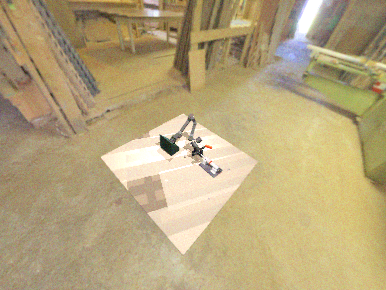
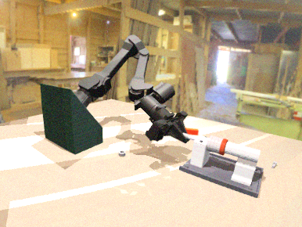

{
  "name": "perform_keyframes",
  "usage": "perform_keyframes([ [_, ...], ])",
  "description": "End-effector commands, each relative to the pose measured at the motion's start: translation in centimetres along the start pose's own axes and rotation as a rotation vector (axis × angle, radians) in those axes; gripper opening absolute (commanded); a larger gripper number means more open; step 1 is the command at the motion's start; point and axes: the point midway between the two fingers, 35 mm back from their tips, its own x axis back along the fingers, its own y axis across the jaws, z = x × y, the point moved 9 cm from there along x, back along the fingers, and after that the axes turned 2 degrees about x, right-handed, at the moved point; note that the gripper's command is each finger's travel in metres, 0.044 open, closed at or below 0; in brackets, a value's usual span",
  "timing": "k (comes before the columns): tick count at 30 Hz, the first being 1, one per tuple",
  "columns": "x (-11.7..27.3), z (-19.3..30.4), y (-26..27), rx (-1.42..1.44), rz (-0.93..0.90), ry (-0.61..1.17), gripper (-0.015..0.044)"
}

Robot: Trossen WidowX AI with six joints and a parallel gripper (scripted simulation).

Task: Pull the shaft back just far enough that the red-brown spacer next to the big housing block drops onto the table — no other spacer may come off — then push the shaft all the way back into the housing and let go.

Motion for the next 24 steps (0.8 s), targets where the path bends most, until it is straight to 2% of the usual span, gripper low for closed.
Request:
perform_keyframes([
  [1,0.09,-0.06,0.07,-0.005,-0.002,-0.001,0.0000],
  [24,0.30,-0.18,0.06,-0.005,-0.002,-0.001,0.0000],
])
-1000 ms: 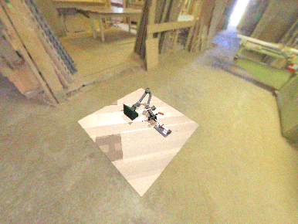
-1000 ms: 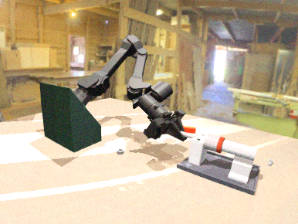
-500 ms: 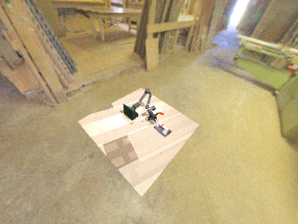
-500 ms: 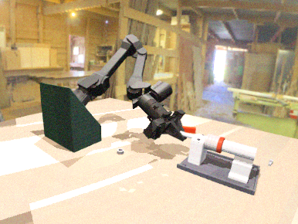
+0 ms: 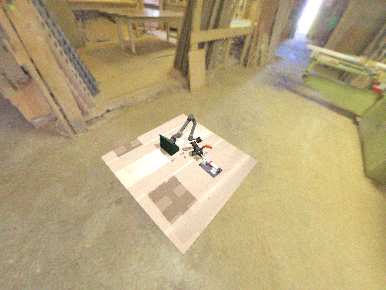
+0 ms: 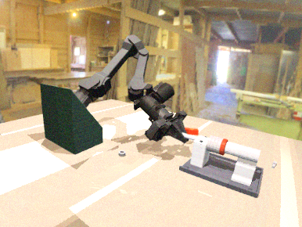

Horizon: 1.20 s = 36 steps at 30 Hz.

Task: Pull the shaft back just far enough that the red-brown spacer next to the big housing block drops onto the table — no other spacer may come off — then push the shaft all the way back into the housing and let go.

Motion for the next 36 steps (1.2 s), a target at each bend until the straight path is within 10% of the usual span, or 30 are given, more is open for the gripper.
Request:
perform_keyframes([
  [1,0.09,-0.06,0.07,-0.005,-0.002,-0.001,0.0000],
  [36,0.40,-0.24,0.06,-0.005,-0.002,-0.001,0.0000],
])
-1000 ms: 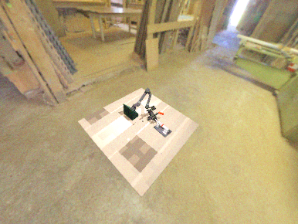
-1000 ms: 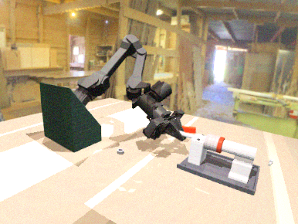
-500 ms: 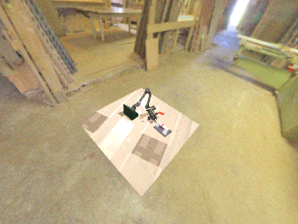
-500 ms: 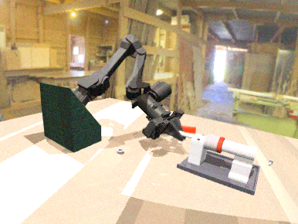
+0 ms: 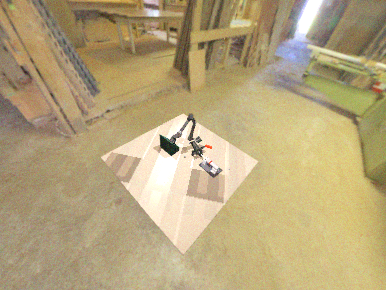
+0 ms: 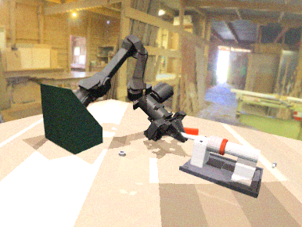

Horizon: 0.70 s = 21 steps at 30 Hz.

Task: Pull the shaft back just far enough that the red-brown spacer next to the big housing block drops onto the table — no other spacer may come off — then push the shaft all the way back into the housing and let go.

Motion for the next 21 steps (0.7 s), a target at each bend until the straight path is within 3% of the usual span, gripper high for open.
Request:
perform_keyframes([
  [1,0.09,-0.06,0.07,-0.005,-0.002,-0.001,0.0000],
  [21,0.27,-0.16,0.07,-0.005,-0.002,-0.001,0.0000],
])
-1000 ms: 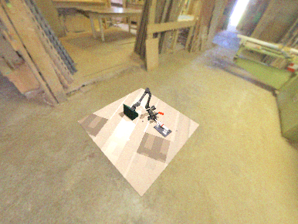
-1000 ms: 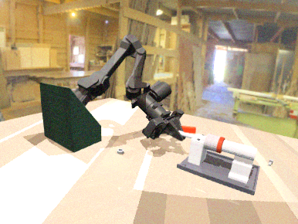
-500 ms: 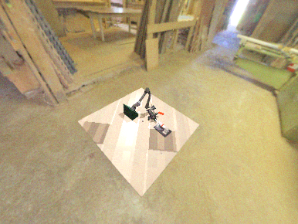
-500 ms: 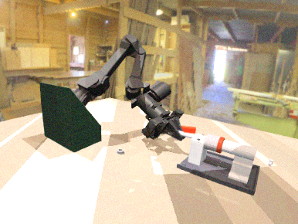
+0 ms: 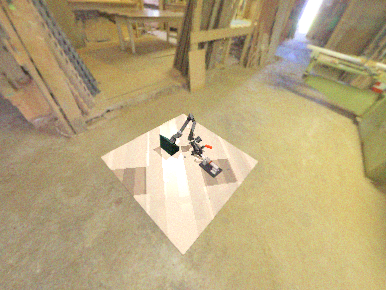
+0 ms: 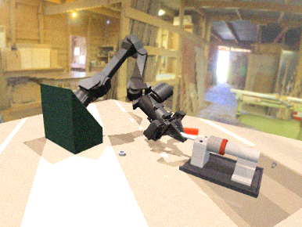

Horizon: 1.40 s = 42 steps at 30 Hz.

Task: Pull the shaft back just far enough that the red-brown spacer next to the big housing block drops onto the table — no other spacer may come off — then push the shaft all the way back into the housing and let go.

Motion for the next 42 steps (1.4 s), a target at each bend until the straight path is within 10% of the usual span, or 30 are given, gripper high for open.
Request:
perform_keyframes([
  [1,0.09,-0.06,0.07,-0.005,-0.002,-0.001,0.0000],
  [42,0.46,-0.27,0.06,-0.005,-0.002,-0.001,0.0000],
])
